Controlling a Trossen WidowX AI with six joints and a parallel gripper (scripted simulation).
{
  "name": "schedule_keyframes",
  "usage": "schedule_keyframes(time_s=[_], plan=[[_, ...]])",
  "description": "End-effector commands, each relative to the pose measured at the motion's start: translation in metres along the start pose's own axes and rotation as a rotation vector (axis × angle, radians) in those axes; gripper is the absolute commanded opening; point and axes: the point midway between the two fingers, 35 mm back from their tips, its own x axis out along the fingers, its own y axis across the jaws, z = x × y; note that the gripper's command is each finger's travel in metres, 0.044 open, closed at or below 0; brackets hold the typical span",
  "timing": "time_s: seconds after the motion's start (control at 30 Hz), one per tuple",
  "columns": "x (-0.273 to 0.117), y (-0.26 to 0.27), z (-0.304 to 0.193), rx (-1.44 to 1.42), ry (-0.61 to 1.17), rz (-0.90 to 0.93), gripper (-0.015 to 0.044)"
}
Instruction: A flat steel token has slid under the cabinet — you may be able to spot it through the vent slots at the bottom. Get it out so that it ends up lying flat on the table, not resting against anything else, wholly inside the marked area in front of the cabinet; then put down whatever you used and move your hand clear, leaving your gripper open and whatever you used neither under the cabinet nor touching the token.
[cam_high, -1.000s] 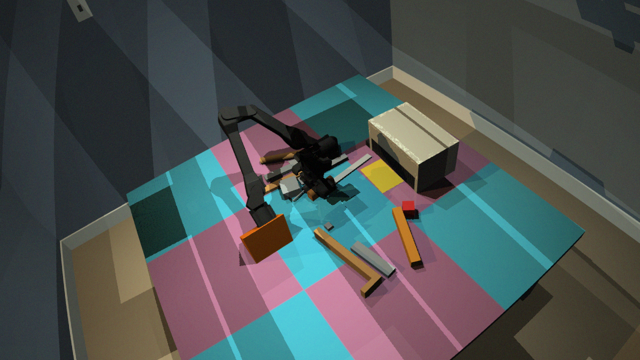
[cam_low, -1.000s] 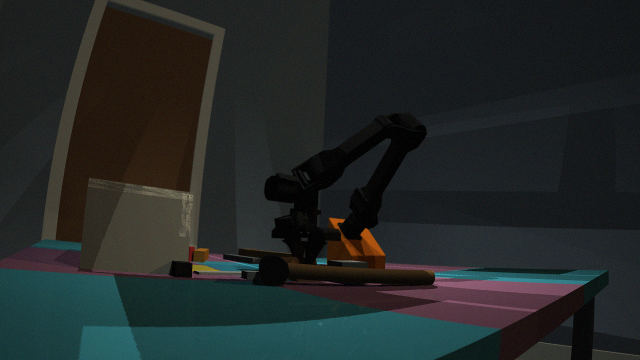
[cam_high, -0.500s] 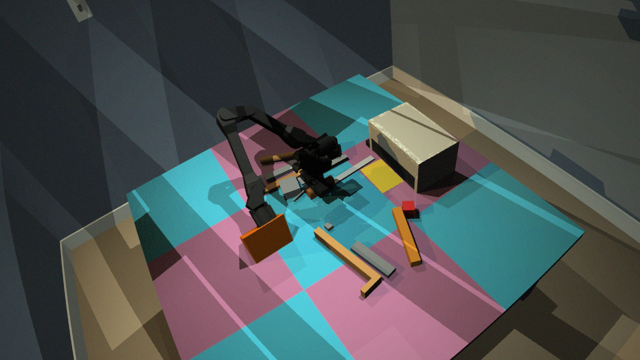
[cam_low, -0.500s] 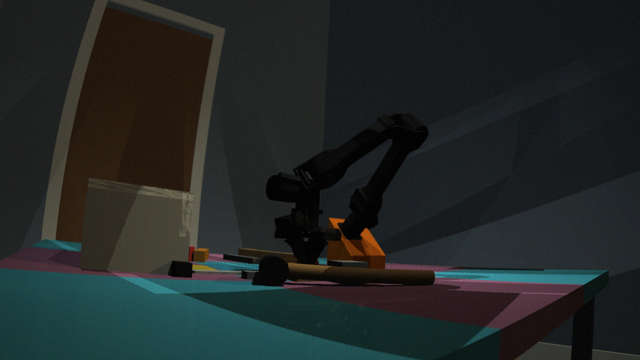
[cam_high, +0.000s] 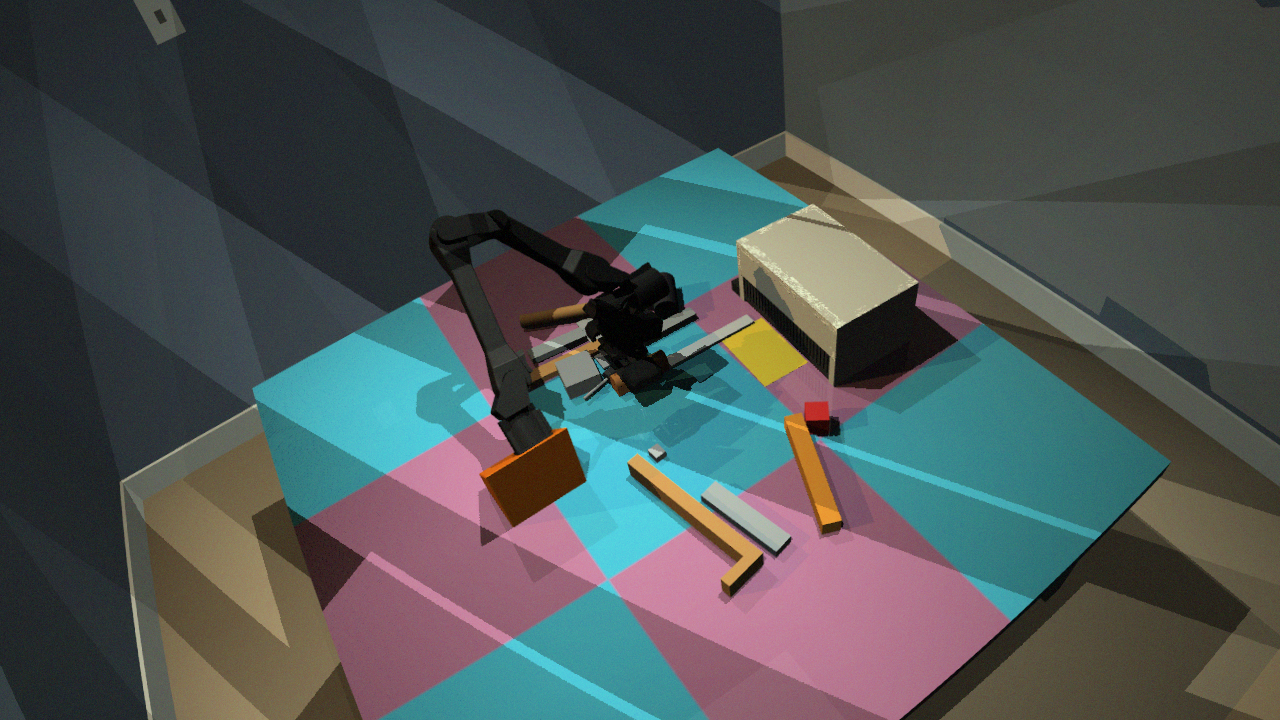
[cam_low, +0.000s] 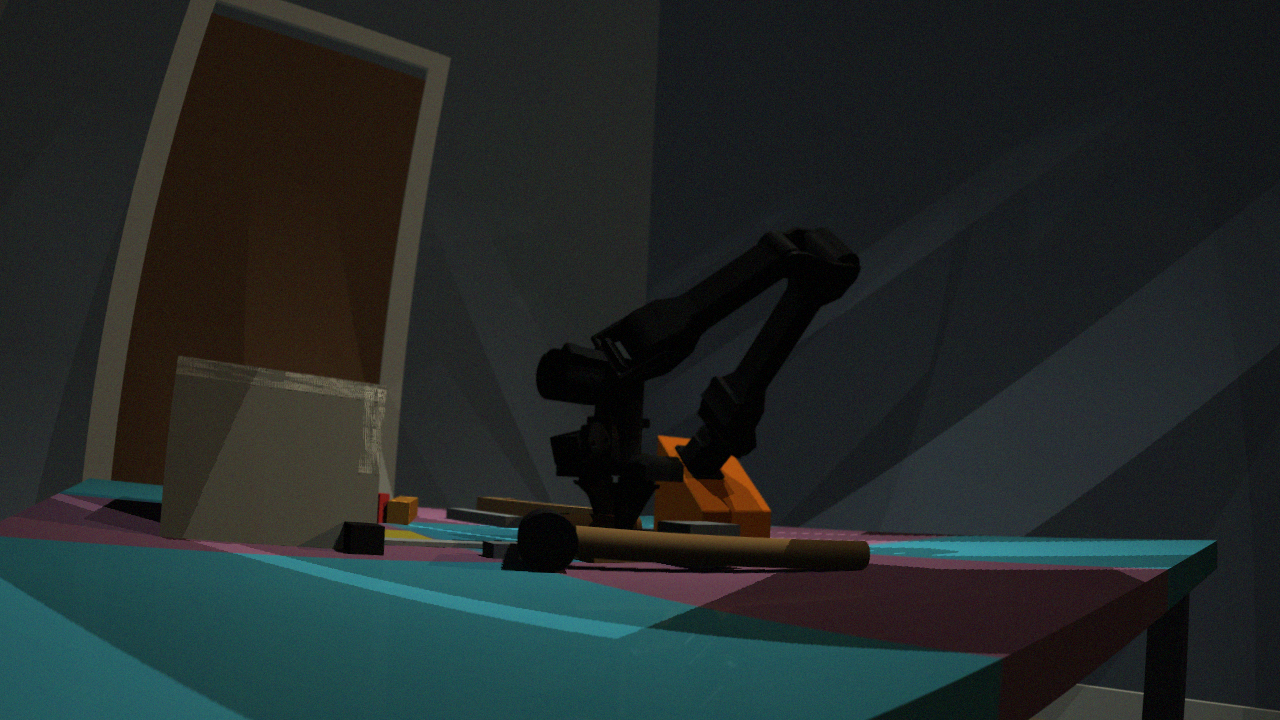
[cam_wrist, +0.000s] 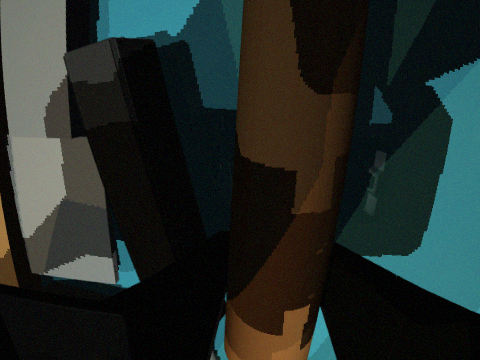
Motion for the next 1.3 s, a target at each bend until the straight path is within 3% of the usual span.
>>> schedule_keyframes(time_s=[0.0,1.27], plan=[[-0.002,0.005,0.001,0.024,-0.006,0.004,0.0],[-0.002,0.05,0.001,0.116,-0.005,0.008,0.0]])
